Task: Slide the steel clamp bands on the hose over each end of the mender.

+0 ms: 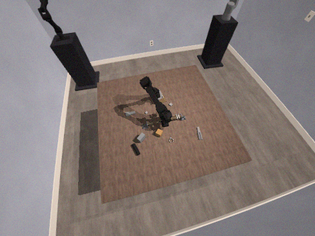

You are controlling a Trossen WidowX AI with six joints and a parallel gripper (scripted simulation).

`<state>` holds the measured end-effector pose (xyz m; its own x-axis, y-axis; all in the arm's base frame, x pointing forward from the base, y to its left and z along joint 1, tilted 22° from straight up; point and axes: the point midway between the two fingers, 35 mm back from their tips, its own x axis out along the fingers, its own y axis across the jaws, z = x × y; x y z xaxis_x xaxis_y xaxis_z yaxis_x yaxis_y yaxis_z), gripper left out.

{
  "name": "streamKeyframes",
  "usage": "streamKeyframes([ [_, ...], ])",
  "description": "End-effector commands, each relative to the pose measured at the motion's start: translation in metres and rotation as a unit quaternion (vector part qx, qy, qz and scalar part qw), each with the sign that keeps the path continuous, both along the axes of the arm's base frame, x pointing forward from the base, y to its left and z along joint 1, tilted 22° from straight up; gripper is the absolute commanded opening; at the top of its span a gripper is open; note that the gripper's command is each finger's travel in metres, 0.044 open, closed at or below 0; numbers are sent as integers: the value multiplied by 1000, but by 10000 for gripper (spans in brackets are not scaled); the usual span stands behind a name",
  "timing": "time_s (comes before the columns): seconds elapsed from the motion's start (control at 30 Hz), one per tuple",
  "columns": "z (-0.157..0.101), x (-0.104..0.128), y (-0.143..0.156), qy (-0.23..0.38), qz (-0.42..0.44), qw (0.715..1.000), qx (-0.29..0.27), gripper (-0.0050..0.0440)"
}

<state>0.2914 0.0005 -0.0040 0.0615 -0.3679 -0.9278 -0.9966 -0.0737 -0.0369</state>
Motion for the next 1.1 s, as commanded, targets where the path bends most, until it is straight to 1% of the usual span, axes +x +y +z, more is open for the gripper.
streamKeyframes([
  [0.0, -1, 0, 0, 1, 1, 1000, -1, 130],
  [0.1, -1, 0, 0, 1, 1, 1000, -1, 110],
  [0.17, -1, 0, 0, 1, 1, 1000, -1, 110],
  [0.23, -1, 0, 0, 1, 1, 1000, -1, 97],
  [0.37, -1, 0, 0, 1, 1, 1000, -1, 1],
  [0.43, -1, 0, 0, 1, 1, 1000, -1, 0],
  [0.67, -1, 0, 0, 1, 1, 1000, -1, 168],
  [0.73, -1, 0, 0, 1, 1, 1000, -1, 168],
  [1.07, -1, 0, 0, 1, 1, 1000, -1, 408],
])
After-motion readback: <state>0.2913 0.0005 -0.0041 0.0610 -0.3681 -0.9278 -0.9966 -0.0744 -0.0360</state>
